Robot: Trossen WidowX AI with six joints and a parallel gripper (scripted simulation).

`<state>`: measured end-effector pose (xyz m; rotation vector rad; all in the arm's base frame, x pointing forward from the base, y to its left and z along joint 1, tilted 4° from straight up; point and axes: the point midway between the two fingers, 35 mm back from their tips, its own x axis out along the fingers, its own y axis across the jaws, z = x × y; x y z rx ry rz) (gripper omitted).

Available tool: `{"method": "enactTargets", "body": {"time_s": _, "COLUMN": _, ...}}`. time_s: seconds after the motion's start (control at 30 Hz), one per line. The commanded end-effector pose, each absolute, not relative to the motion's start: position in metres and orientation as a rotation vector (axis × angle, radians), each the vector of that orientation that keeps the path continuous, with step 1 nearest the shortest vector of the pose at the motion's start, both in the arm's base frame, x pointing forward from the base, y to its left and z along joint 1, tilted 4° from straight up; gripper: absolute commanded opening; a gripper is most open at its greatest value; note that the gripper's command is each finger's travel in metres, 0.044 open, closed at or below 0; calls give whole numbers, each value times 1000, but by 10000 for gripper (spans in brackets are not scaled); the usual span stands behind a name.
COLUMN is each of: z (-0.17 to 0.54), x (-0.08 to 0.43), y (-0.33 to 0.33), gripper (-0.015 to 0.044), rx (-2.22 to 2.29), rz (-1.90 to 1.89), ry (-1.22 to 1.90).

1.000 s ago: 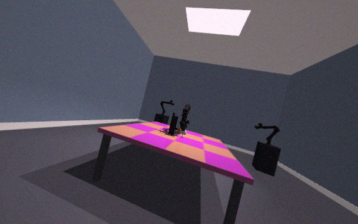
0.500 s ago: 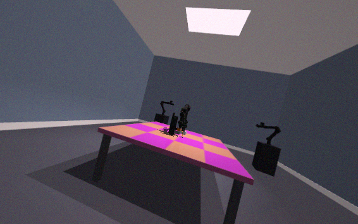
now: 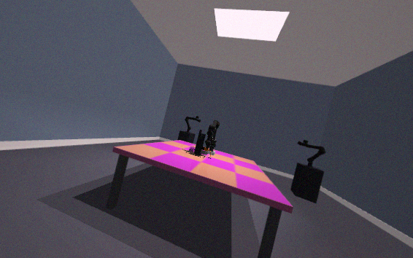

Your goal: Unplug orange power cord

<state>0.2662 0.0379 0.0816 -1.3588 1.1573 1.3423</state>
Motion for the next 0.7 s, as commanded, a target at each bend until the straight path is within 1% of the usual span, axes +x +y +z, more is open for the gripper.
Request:
{"method": "enactTargets", "body": {"time_s": 0.0, "z": 82, "x": 266, "y": 38, "gripper": 107, "rx": -1359, "rz": 1342, "ry": 1157}}
{"method": "enactTargets", "body": {"time_s": 0.03, "z": 82, "x": 266, "y": 38, "gripper": 81, "rx": -1359, "rz": 1342, "ry": 1157}}
{"method": "enactTargets", "body": {"time_s": 0.33, "z": 82, "x": 266, "y": 38, "gripper": 21, "rx": -1359, "rz": 1342, "ry": 1157}}
{"method": "enactTargets", "body": {"time_s": 0.37, "z": 82, "x": 266, "y": 38, "gripper": 0, "rx": -1359, "rz": 1342, "ry": 1157}}
{"method": "enactTargets", "body": {"time_s": 0.67, "z": 81, "x": 265, "y": 50, "gripper": 0, "rx": -1359, "rz": 1344, "ry": 1156}}
